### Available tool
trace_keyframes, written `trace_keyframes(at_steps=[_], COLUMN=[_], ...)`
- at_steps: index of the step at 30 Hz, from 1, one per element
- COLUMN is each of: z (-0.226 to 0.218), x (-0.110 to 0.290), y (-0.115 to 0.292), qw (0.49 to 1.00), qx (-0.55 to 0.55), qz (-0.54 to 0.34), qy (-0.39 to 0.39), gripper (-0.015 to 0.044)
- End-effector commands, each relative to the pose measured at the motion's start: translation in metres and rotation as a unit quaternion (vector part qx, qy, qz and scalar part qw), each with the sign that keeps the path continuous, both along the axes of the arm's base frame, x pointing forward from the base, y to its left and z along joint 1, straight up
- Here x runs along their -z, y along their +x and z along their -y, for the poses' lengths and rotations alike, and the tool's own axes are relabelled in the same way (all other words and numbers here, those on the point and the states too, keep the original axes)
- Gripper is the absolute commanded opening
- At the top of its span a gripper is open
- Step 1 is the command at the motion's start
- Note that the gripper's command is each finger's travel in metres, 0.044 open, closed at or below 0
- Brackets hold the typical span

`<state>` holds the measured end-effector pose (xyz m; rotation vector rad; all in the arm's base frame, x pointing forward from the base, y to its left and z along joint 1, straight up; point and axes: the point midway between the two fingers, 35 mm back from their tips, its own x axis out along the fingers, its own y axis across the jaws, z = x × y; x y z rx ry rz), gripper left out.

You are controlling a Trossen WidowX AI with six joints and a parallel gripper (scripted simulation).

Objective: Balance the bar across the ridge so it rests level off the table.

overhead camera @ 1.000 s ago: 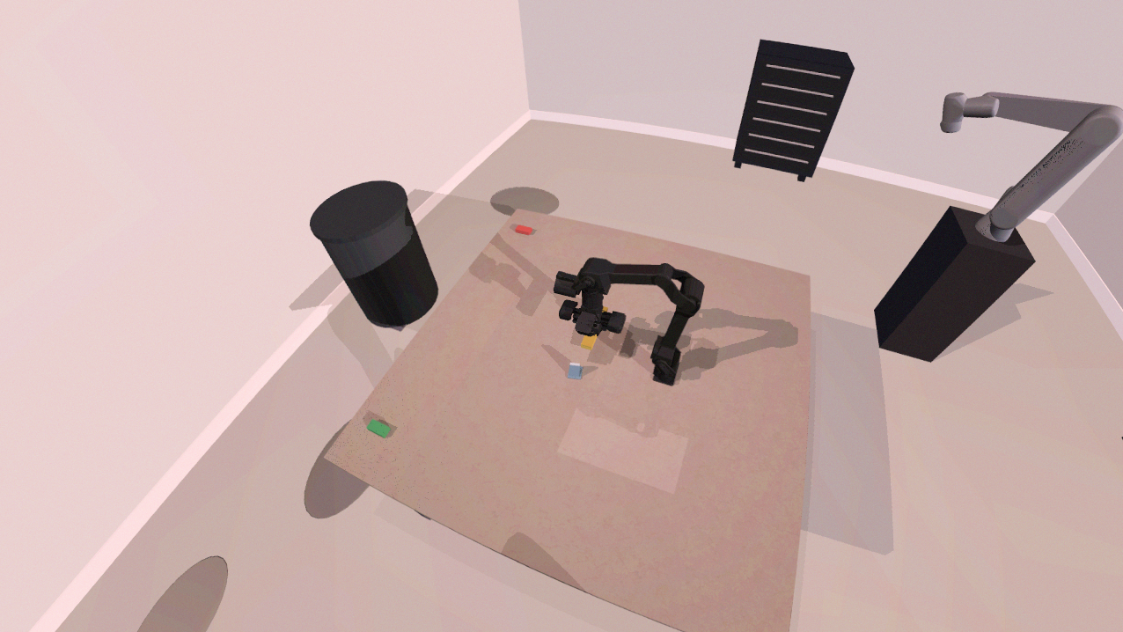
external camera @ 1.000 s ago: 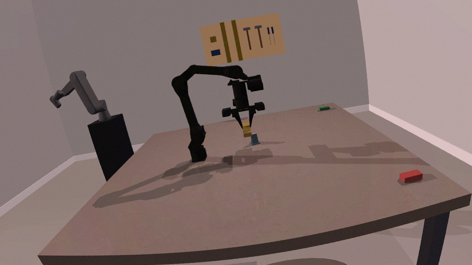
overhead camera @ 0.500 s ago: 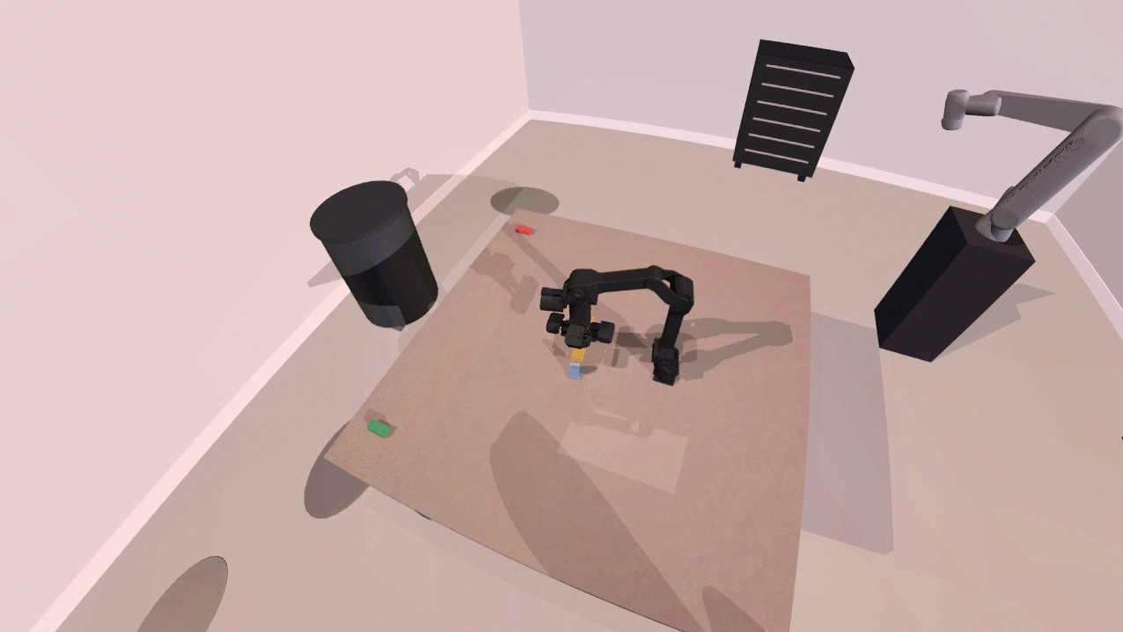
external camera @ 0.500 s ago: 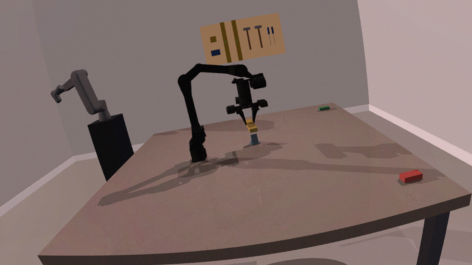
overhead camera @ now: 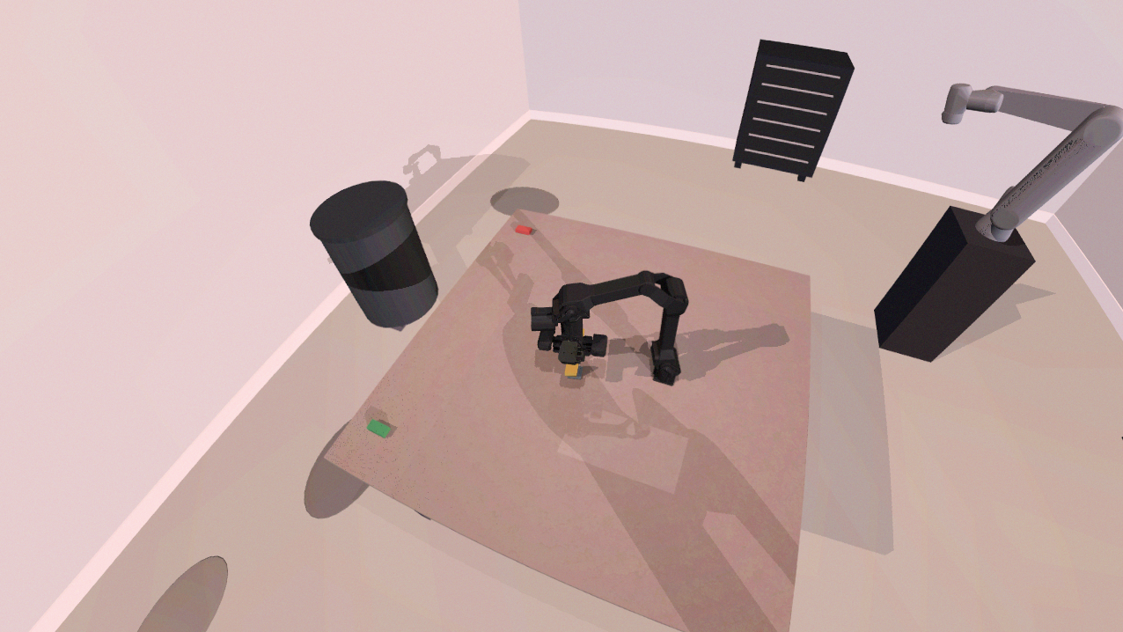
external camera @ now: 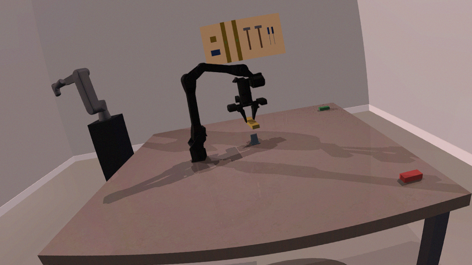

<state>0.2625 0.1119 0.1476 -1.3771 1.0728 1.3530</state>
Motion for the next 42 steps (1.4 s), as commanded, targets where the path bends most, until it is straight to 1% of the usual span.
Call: trace_keyframes(at_steps=[1, 28, 42], z=[-0.006, -0.006, -0.006], x=[0.000, 0.042, 0.043], y=[0.000, 0.001, 0.001], qw=[1.000, 1.000, 1.000], qx=[-0.002, -0.002, -0.002], qz=[0.002, 0.002, 0.002], qy=[0.002, 0.002, 0.002], gripper=[0.0000, 0.0000, 0.0000])
